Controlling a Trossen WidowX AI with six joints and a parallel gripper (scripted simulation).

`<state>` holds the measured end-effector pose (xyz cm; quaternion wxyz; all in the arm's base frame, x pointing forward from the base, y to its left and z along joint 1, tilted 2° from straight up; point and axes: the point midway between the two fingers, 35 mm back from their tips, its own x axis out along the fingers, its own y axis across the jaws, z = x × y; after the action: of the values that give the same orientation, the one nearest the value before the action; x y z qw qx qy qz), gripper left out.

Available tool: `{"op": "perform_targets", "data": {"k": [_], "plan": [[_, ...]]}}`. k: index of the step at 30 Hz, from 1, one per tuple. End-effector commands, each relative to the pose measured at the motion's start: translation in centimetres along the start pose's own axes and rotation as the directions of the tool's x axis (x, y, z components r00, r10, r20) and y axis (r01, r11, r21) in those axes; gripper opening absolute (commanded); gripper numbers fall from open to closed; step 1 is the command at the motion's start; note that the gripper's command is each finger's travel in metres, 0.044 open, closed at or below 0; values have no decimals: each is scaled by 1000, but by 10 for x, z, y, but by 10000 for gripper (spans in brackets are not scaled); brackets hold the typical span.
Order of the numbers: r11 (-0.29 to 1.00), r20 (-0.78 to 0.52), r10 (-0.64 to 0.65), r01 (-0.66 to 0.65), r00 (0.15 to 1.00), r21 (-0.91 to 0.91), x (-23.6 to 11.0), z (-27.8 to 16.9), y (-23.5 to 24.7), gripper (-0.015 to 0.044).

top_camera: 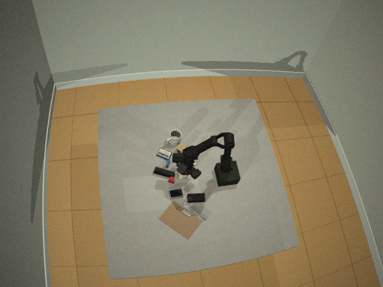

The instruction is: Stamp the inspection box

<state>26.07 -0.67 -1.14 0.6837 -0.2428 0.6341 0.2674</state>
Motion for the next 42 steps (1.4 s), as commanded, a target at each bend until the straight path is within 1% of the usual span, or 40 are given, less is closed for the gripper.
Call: {"op": "perform_targets", "data": {"k": [1,22,42], "plan": [[1000,4,0,0,1000,-4,1,1,0,0],[1000,4,0,0,1000,-4,-9,1,0,0],[1000,4,0,0,1000,-4,-40,3,-1,0]]}}
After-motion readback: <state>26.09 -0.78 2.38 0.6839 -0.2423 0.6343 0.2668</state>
